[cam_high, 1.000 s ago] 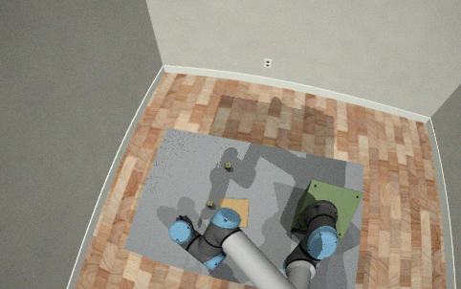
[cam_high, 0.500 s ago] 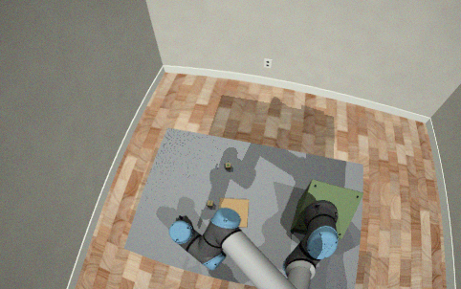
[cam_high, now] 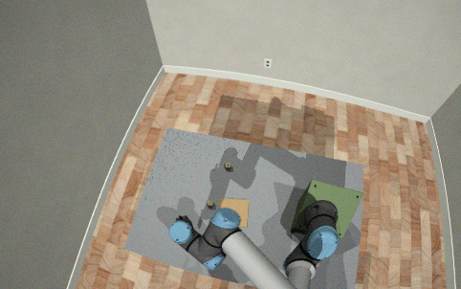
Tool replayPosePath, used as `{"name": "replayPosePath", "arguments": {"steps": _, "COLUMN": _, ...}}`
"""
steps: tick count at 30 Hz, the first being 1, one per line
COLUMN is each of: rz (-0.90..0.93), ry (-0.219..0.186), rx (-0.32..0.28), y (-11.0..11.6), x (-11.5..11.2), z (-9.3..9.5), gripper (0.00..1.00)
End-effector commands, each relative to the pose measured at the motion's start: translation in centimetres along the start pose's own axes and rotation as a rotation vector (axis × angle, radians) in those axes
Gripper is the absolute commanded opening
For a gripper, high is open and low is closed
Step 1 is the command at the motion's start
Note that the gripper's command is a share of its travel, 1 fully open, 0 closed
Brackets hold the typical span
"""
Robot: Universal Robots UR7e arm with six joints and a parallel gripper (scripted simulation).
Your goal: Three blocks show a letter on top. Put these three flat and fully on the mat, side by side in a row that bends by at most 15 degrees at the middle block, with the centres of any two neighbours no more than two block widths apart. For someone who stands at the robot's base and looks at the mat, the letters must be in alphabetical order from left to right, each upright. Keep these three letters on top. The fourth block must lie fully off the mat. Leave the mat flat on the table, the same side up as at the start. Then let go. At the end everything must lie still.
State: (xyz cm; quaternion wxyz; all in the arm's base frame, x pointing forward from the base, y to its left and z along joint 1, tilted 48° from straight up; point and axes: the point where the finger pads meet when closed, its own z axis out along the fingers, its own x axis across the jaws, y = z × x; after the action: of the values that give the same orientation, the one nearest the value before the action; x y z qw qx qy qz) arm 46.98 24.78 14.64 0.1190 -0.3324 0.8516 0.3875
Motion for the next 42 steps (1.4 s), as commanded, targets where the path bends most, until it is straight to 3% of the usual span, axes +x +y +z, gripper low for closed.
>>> {"name": "replayPosePath", "arguments": {"steps": 1, "rz": 0.0, "ry": -0.001, "rx": 0.001, "y": 0.0, "x": 0.0, "z": 0.0, "gripper": 1.0}}
{"name": "replayPosePath", "arguments": {"steps": 20, "rz": -0.001, "ry": -0.001, "rx": 0.0, "y": 0.0, "x": 0.0, "z": 0.3, "gripper": 1.0}}
{"name": "replayPosePath", "arguments": {"steps": 42, "rz": -0.001, "ry": -0.001, "rx": 0.0, "y": 0.0, "x": 0.0, "z": 3.0, "gripper": 1.0}}
